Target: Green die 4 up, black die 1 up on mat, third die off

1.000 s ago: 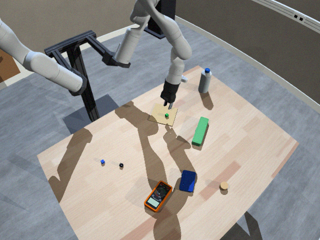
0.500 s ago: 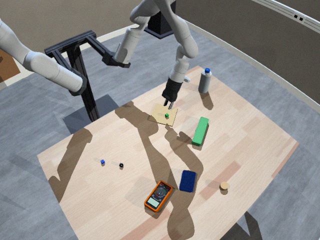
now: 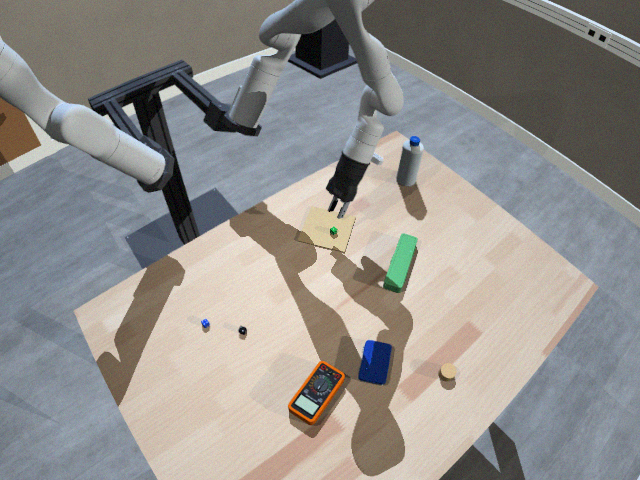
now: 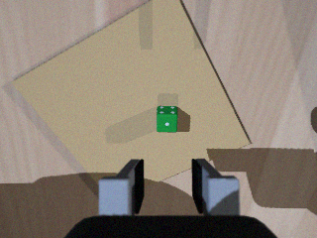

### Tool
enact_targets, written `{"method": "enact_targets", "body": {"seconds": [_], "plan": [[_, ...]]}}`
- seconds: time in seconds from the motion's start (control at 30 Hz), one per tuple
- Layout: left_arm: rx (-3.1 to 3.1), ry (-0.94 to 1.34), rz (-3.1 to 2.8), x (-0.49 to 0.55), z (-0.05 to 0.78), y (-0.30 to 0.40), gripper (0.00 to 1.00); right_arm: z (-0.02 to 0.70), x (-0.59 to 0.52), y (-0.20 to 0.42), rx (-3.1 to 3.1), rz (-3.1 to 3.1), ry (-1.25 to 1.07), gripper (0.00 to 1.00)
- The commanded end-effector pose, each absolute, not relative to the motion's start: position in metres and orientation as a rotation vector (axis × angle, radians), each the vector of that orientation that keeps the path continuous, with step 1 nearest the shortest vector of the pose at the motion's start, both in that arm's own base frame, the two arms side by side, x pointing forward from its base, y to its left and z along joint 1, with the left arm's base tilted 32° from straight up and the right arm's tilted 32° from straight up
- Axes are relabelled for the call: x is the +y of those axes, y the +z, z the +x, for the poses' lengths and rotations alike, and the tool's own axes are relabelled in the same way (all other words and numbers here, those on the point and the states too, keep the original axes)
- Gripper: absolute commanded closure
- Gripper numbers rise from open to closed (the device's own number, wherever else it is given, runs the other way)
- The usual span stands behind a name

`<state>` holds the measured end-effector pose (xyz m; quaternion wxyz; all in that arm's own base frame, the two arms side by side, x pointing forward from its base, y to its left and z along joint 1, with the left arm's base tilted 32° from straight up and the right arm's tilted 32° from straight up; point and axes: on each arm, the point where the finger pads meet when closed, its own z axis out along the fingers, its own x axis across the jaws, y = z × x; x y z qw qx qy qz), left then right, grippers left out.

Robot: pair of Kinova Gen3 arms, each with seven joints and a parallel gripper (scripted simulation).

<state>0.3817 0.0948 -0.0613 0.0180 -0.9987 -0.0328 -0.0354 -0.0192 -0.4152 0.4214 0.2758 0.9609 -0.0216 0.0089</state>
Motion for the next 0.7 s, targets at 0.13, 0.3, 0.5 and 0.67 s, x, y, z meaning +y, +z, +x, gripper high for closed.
{"method": "enact_targets", "body": {"seconds": [0.13,0.3,0.5,0.67], "plan": [[-0.1,-0.111,-3.136,0.0947,0.382,-0.0615,0.36,-0.0192,-0.4152,0.422,-0.058,2.58,0.024,0.0],[-0.098,-0.116,-3.198,0.0952,0.382,-0.0616,0.36,-0.0192,-0.4152,0.422,-0.058,2.58,0.024,0.0],[-0.095,-0.125,-3.292,0.0961,0.3821,-0.0618,0.36,-0.0192,-0.4152,0.422,-0.058,2.58,0.024,0.0],[-0.093,-0.134,-3.356,0.0969,0.3822,-0.0613,0.36,-0.0192,-0.4152,0.422,-0.058,2.58,0.024,0.0]]}}
